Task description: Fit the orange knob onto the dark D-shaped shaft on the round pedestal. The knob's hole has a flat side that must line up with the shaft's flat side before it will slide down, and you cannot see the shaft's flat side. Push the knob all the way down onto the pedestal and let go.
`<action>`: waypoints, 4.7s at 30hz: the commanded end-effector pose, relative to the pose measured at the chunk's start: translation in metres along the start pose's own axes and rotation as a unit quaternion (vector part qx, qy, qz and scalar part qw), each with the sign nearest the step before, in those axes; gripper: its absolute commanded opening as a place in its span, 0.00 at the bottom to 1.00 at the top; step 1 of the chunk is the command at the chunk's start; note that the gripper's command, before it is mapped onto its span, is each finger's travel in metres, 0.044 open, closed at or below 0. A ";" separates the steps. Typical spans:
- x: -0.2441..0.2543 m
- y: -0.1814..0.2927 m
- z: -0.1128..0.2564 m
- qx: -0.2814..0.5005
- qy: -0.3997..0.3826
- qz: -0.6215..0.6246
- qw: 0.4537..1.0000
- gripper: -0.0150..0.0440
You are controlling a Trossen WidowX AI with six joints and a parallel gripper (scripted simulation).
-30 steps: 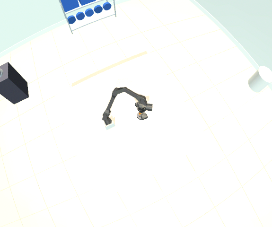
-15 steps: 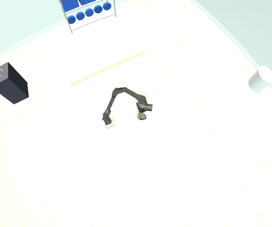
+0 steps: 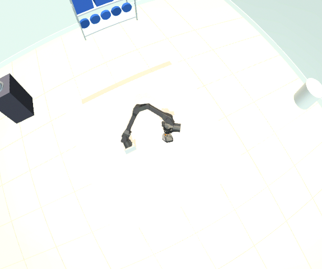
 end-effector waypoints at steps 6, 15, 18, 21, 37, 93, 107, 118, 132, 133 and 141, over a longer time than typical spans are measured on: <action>0.001 0.001 0.003 -0.001 0.000 -0.003 1.000 0.25; 0.005 0.001 0.006 -0.001 -0.001 -0.087 0.996 0.25; 0.005 -0.001 0.006 -0.001 -0.001 -0.107 0.994 0.25; 0.005 -0.002 0.005 -0.001 -0.001 -0.107 0.994 0.25; 0.002 0.001 0.003 -0.001 -0.001 -0.107 0.994 0.25; 0.002 -0.001 0.001 -0.001 -0.001 -0.211 0.978 0.25; 0.003 0.001 0.003 -0.001 -0.001 -0.211 0.978 0.25; 0.006 -0.001 0.006 -0.001 -0.001 -0.312 0.950 0.25; 0.004 -0.002 0.002 -0.001 -0.001 -0.312 0.950 0.25; 0.004 -0.001 0.002 -0.001 -0.001 -0.312 0.950 0.25; 0.003 0.001 0.003 -0.001 -0.001 -0.312 0.950 0.25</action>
Point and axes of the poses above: the point midway between the two fingers, 35 mm back from their tips, its own z axis back along the fingers, its own x axis across the jaws, y = z × x, the point moved 2 cm from there along z, back along the fingers, and after that the axes turned 7 degrees about z, right-handed, at the moved point
